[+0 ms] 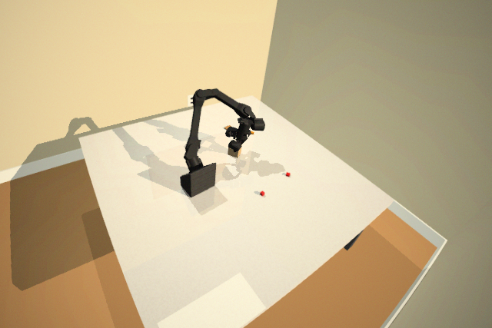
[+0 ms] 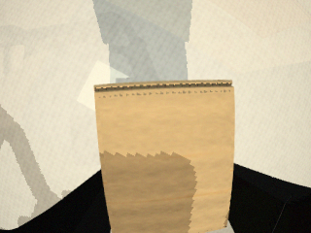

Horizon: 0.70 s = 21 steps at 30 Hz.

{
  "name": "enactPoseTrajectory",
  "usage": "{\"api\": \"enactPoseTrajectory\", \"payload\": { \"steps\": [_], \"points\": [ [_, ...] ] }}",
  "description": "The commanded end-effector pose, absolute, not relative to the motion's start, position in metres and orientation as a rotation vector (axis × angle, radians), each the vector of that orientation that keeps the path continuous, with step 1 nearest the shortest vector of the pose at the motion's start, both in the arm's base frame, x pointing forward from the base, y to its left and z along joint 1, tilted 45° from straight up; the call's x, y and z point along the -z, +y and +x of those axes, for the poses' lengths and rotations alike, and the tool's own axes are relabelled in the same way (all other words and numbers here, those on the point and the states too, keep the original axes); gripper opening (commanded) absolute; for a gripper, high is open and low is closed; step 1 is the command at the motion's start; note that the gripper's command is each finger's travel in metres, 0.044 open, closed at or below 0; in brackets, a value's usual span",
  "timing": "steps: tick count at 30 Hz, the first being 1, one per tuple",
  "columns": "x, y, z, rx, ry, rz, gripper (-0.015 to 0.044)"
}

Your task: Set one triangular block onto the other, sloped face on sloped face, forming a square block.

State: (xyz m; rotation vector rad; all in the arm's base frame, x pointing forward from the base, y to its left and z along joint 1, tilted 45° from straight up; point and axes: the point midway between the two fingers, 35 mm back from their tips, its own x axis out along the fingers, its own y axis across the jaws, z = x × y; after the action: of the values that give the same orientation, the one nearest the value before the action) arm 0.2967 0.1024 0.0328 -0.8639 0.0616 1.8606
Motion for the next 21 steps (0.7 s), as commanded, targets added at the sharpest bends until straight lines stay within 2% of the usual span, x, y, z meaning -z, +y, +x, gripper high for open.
{"api": "enactPoseTrajectory", "payload": {
  "steps": [1,21],
  "points": [
    [-0.0327,0.1033,0.2963,-1.857,0.063,-0.858,0.0000],
    [-0.0326,0.1033,0.2963,-1.858,0.065,-0.858,0.0000]
  ]
}}
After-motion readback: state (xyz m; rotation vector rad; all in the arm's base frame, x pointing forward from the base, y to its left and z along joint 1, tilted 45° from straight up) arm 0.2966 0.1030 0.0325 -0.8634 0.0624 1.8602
